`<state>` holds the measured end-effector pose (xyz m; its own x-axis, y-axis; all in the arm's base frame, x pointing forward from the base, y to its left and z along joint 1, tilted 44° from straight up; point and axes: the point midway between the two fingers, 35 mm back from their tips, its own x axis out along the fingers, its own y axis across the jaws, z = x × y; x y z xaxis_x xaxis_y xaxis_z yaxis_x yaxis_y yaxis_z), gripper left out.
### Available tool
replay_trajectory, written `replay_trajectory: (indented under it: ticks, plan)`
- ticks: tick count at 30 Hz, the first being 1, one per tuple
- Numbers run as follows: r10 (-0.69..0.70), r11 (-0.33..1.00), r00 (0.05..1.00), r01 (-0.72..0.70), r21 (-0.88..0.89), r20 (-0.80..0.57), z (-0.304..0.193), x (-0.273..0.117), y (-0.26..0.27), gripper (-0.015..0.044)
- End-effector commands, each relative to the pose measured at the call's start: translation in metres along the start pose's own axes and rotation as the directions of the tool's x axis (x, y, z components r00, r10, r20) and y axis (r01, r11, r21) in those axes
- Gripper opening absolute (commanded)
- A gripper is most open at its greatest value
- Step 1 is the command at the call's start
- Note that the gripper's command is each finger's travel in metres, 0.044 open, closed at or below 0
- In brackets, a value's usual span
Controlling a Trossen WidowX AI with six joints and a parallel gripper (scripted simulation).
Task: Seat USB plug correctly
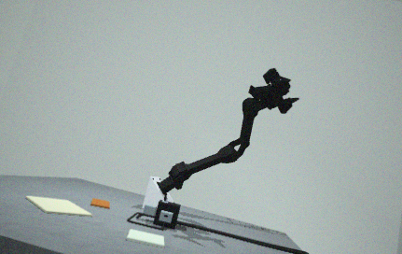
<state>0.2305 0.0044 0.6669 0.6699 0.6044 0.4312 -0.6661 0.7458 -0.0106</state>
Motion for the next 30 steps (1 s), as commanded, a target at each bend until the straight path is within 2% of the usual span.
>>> replay_trajectory:
  ticks: [1, 5, 9, 13, 17, 20, 23, 27, 30]
  plan:
    - [-0.007, 1.000, 1.000, 0.007, 0.015, -0.001, -0.002, 0.000, -0.004, 0.0426]
    - [-0.140, 0.942, 0.987, 0.156, 0.296, -0.074, -0.054, 0.006, -0.071, 0.0440]
    - [-0.190, 0.840, 0.967, 0.250, 0.481, -0.170, -0.102, 0.009, -0.107, 0.0440]
    - [-0.219, 0.628, 0.915, 0.397, 0.669, -0.338, -0.181, 0.009, -0.143, 0.0440]
    - [-0.187, 0.345, 0.824, 0.565, 0.750, -0.535, -0.272, 0.000, -0.158, 0.0440]
    - [-0.116, 0.122, 0.728, 0.686, 0.718, -0.676, -0.339, -0.013, -0.154, 0.0440]
    - [-0.011, -0.076, 0.609, 0.791, 0.608, -0.793, -0.401, -0.030, -0.137, 0.0440]
    - [0.185, -0.302, 0.412, 0.888, 0.347, -0.892, -0.471, -0.064, -0.097, 0.0440]
    - [0.358, -0.409, 0.247, 0.909, 0.087, -0.901, -0.509, -0.094, -0.058, 0.0440]
